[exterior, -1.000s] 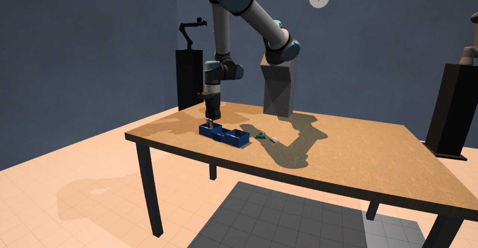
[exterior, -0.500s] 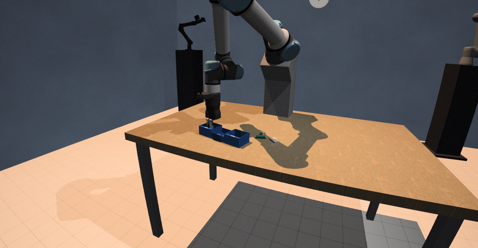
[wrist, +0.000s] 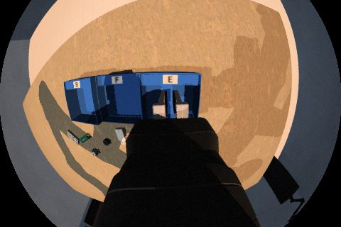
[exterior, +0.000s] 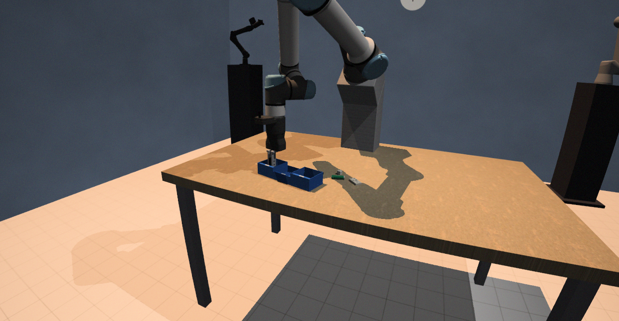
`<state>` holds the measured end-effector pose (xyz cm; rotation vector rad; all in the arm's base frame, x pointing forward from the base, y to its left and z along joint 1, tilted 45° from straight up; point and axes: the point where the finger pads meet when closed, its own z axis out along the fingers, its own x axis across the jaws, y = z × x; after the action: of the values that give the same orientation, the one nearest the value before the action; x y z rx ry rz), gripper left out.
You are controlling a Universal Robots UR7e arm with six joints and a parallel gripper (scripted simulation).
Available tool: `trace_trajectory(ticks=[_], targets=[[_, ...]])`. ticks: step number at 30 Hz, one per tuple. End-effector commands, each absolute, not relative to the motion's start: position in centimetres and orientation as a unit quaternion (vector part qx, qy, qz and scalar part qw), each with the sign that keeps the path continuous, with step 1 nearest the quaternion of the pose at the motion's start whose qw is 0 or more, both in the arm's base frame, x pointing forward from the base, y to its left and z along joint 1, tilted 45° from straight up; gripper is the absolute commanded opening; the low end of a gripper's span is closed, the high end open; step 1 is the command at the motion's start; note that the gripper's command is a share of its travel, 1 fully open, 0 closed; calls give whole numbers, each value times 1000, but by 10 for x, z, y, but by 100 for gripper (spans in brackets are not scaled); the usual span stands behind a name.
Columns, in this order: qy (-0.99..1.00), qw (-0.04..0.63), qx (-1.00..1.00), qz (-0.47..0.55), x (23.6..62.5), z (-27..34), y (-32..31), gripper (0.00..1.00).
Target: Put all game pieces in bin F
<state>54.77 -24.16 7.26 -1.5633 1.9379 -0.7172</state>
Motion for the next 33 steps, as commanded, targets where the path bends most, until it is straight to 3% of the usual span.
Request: trace_trajectory(ticks=[1, 16, 25, 33], targets=[[720, 272, -581, -267, 542, 79, -241, 31], [720, 272, -581, -267, 517, 105, -239, 31], [720, 272, -581, -267, 517, 105, -239, 31], [720, 272, -581, -267, 525, 110, -200, 31]])
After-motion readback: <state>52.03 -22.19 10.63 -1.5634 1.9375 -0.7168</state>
